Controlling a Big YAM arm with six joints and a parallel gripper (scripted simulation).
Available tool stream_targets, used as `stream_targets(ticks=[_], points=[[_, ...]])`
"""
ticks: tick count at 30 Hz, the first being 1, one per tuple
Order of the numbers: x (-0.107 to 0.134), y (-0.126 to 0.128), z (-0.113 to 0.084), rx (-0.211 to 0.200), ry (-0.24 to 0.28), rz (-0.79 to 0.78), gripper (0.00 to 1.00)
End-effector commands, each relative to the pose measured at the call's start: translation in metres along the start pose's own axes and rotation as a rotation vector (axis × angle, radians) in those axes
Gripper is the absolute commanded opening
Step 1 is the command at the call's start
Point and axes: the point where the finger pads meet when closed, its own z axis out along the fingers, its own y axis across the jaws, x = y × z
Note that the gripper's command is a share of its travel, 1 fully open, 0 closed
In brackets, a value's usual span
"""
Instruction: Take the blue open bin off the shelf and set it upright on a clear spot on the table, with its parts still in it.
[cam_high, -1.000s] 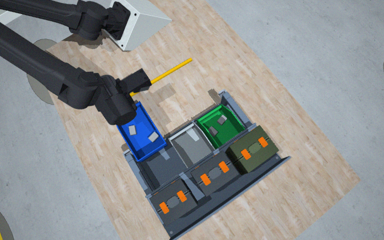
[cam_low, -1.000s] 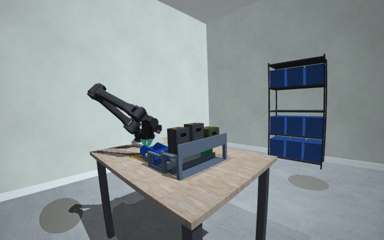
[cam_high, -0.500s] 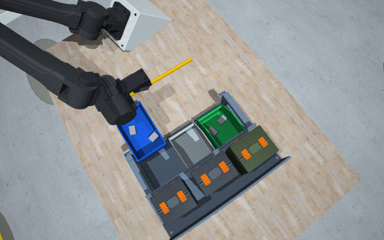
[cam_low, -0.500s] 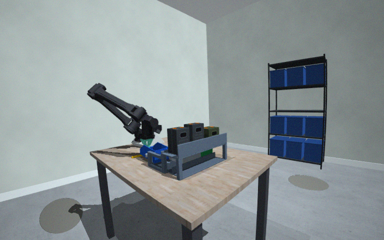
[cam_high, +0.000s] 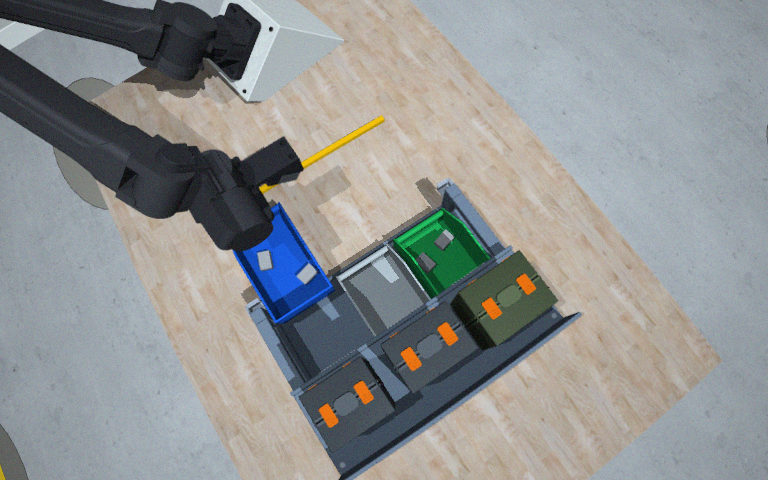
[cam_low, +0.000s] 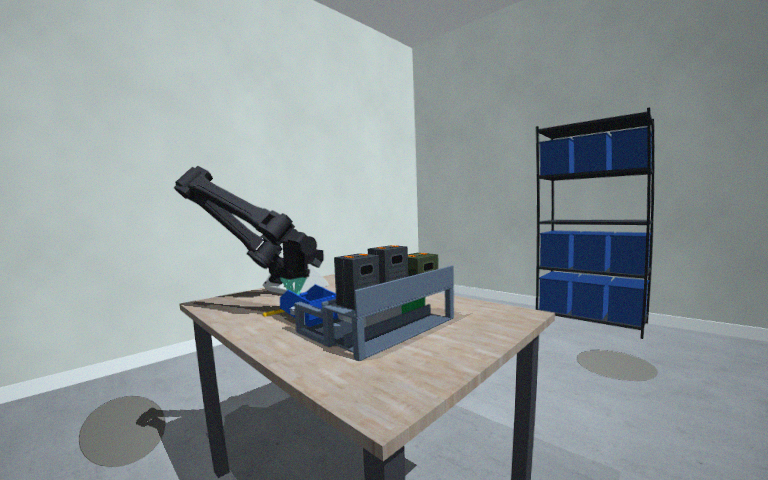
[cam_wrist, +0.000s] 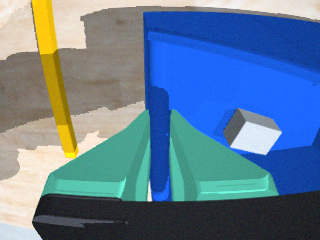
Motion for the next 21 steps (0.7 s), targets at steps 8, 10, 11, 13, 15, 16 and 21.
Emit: stream_targets(ticks=[8, 10, 11, 13, 15, 16, 21], points=[[0.0007, -0.0124, -0.0160, 0.062, -0.003, 0.030, 0.00], [0.0004, -0.0119, -0.0157, 0.061, -0.003, 0.029, 0.00], [0.0004, -0.0119, -0.0157, 0.061, -0.003, 0.029, 0.00], [-0.0005, -0.0097, -0.0145, 0.058, -0.003, 0.026, 0.00], [-0.0001, -0.0101, -0.0150, 0.059, -0.003, 0.027, 0.00], [0.0004, -0.0109, -0.0156, 0.061, -0.003, 0.029, 0.00], [-0.0003, -0.0075, -0.0146, 0.058, -0.003, 0.026, 0.00]])
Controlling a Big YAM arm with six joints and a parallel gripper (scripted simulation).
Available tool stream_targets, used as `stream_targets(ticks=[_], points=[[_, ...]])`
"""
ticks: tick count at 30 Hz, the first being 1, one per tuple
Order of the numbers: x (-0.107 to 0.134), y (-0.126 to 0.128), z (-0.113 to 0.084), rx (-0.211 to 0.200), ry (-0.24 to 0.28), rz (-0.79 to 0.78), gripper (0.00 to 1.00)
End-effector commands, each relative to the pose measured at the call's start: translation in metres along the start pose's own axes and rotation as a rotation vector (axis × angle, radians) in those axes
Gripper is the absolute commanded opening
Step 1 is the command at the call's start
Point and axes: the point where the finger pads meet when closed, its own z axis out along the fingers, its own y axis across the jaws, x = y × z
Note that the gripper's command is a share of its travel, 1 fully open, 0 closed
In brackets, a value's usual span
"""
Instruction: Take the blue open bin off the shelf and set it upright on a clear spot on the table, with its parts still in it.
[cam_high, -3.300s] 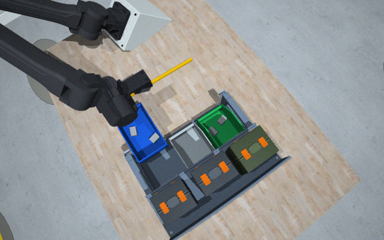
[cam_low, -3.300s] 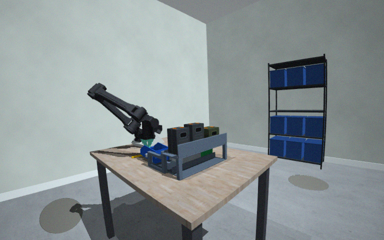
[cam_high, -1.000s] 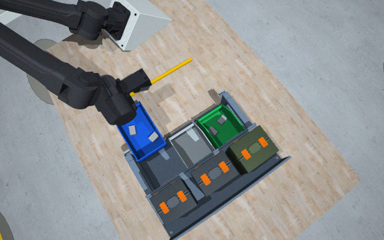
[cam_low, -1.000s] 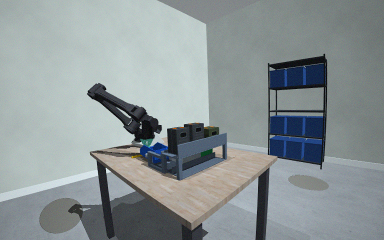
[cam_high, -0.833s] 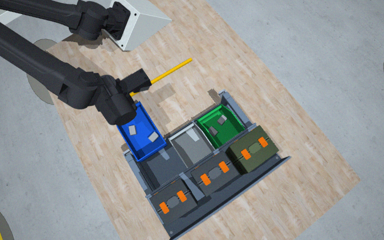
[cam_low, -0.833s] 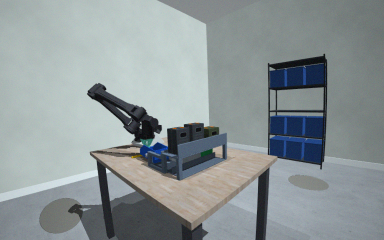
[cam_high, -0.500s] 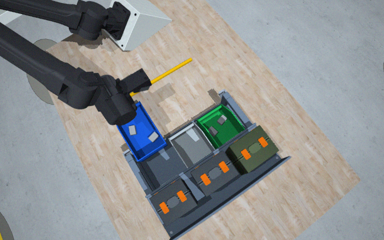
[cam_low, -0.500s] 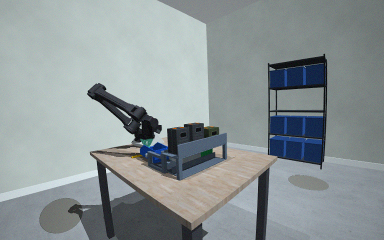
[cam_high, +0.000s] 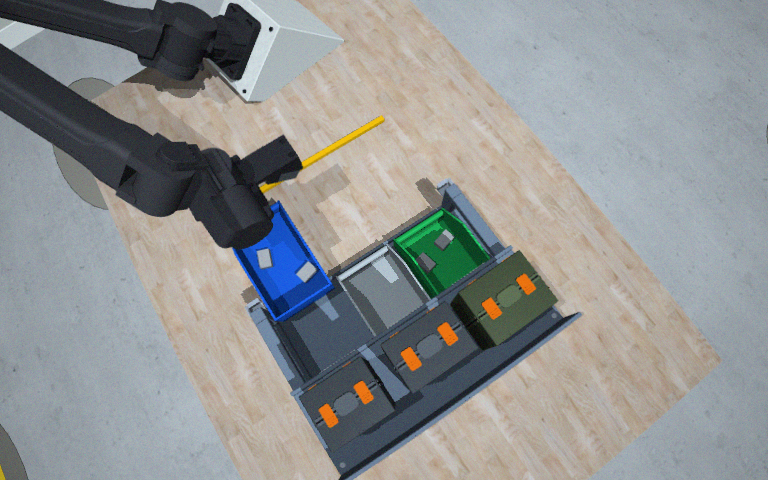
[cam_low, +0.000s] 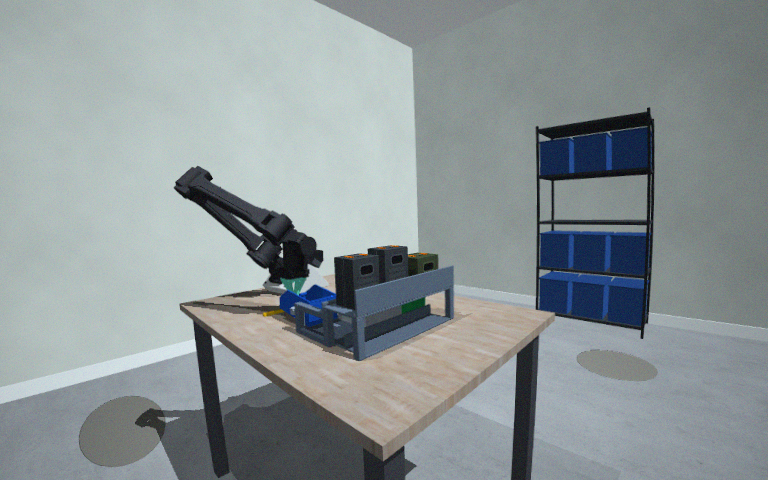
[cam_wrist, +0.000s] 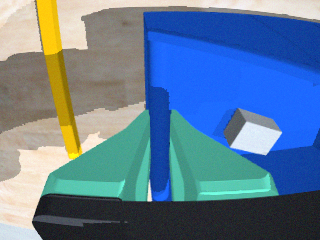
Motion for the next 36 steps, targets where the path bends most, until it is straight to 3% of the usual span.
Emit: stream_targets(ticks=[1, 7, 8, 36], points=[[0.001, -0.012, -0.017, 0.063, -0.003, 0.032, 0.00], [0.000, -0.007, -0.014, 0.057, -0.003, 0.025, 0.00], [0.007, -0.020, -0.023, 0.081, -0.004, 0.048, 0.00], [0.002, -0.010, -0.017, 0.064, -0.003, 0.032, 0.00]])
